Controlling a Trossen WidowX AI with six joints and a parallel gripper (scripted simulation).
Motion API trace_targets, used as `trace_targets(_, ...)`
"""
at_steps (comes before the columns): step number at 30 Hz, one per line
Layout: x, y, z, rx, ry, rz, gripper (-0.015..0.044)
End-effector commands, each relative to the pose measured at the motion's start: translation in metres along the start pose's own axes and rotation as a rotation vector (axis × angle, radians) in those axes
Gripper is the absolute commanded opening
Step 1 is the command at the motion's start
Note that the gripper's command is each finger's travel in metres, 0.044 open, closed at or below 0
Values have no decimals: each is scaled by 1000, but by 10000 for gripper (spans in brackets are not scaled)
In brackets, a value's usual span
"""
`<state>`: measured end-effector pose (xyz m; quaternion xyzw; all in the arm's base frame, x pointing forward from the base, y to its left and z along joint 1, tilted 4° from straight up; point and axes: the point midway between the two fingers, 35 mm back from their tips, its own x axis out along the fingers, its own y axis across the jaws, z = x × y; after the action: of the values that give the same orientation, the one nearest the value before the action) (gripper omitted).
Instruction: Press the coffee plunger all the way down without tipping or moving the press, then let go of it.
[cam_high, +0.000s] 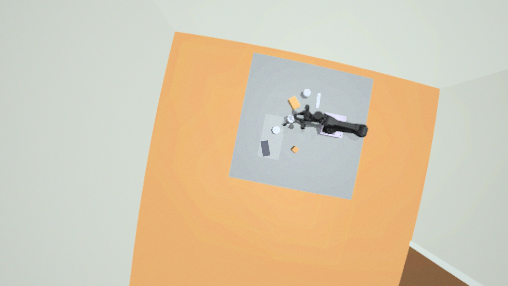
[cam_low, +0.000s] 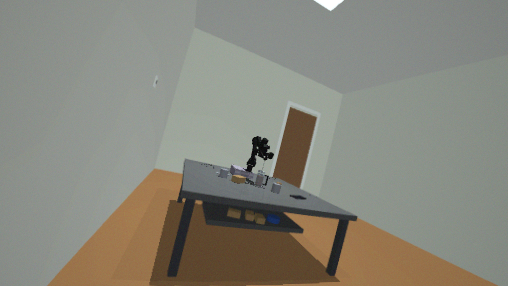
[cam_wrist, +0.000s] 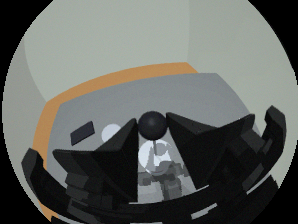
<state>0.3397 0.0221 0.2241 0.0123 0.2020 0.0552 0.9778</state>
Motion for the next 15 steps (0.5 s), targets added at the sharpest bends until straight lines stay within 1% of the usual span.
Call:
trace_targets(1,9,-1,-17,6,37,-4,117)
trace_targets(15,23,-1,-36,6,37,-4,117)
